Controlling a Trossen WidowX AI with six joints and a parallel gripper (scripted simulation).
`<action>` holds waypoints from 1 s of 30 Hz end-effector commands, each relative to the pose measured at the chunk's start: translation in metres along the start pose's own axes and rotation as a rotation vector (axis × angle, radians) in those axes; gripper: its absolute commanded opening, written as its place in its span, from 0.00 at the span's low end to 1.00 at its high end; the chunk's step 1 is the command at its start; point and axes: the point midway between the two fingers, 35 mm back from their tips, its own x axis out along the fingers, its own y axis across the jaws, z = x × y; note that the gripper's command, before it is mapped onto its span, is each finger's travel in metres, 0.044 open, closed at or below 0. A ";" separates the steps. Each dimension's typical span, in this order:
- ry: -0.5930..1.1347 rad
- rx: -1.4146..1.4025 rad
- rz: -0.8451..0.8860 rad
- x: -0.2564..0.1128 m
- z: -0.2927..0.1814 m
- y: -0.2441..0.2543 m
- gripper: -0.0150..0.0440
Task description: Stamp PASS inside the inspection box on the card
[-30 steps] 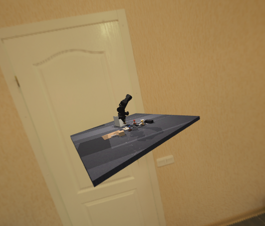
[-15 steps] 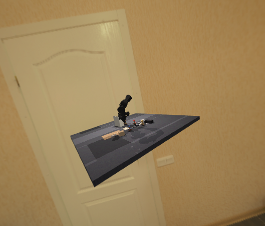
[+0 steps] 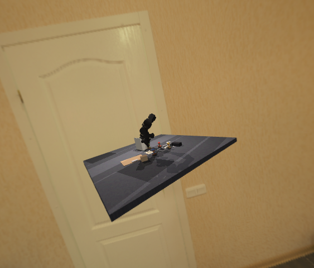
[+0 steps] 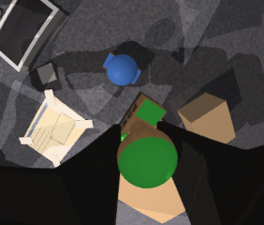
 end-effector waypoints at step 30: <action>-0.006 0.003 -0.004 0.034 0.013 -0.031 0.25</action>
